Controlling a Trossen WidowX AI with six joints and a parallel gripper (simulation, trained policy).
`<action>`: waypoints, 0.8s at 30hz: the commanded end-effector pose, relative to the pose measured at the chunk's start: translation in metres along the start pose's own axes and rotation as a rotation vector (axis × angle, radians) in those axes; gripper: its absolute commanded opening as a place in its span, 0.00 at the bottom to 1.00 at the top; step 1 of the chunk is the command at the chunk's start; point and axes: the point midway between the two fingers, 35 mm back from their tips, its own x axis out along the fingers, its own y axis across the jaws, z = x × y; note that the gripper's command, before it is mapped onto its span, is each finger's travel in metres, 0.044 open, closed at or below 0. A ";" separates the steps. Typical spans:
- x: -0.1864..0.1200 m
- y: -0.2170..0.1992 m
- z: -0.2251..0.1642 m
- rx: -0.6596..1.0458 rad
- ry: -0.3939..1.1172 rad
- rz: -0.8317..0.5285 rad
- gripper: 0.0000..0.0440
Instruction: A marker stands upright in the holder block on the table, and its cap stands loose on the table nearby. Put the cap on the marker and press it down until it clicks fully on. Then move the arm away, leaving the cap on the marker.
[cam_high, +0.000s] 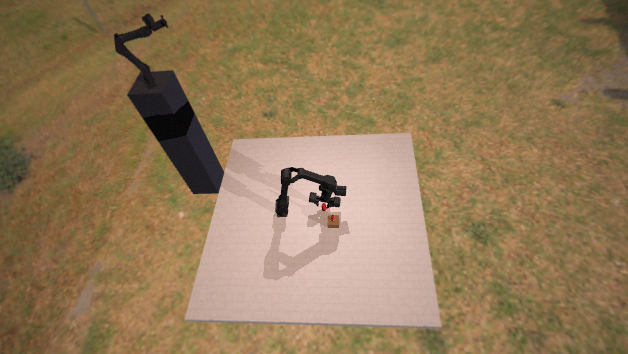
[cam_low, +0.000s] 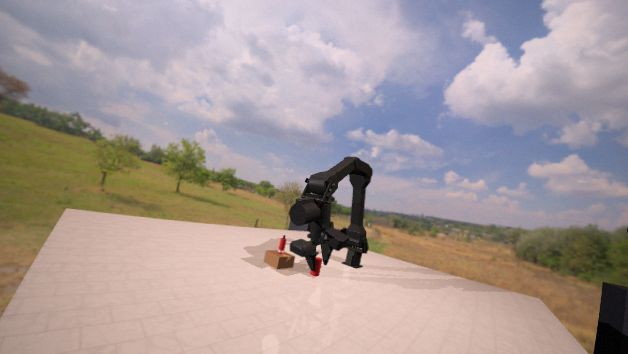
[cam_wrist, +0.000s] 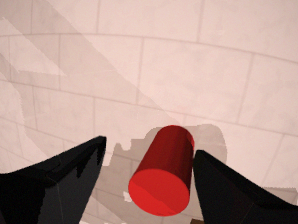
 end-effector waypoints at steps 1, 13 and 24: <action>0.008 0.001 -0.002 -0.028 0.016 0.005 0.51; -0.021 -0.009 -0.005 -0.067 0.030 -0.110 0.17; -0.063 -0.017 -0.013 -0.073 0.023 -0.207 0.17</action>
